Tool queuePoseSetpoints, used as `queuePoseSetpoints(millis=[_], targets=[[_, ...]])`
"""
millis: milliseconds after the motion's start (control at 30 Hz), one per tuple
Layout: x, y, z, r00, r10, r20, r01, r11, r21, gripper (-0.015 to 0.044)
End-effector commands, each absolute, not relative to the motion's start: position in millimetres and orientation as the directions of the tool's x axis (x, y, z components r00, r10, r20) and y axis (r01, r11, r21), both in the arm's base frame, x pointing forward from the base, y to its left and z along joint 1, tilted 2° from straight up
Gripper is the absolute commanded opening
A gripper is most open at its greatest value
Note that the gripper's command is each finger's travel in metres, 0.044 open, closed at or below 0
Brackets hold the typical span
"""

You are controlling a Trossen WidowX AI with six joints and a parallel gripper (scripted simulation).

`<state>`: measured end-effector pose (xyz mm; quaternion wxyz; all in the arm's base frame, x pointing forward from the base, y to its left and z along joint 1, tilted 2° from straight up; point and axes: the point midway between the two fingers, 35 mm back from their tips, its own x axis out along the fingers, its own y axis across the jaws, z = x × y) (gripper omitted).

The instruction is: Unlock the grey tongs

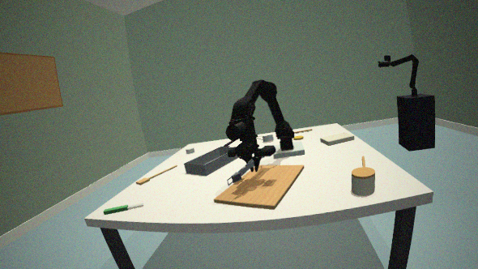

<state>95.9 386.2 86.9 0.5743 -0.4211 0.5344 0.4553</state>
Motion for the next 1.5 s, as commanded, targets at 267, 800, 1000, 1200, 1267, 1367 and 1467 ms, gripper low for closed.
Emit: queuePoseSetpoints(millis=[267, 800, 1000, 1200, 1267, 1367, 1467], targets=[[95.6, 384.7, 77.8, 0.014, 0.070, -0.997, -0.973, 0.231, 0.003, -0.0124], [95.6, 384.7, 77.8, 0.014, 0.070, -0.997, -0.973, 0.231, 0.003, 0.0296], [95.6, 384.7, 77.8, 0.014, 0.070, -0.997, -0.973, 0.231, 0.003, 0.0440], [85.6, 390.7, 86.4, 0.013, 0.071, -0.997, -0.973, 0.231, 0.004, 0.0440], [69.6, 399.0, 99.7, 0.012, 0.077, -0.997, -0.972, 0.233, 0.007, 0.0440], [37.2, 410.0, 125.3, 0.009, 0.077, -0.997, -0.972, 0.233, 0.009, 0.0440], [1.6, 415.1, 151.9, 0.007, 0.077, -0.997, -0.972, 0.233, 0.011, 0.0440]])
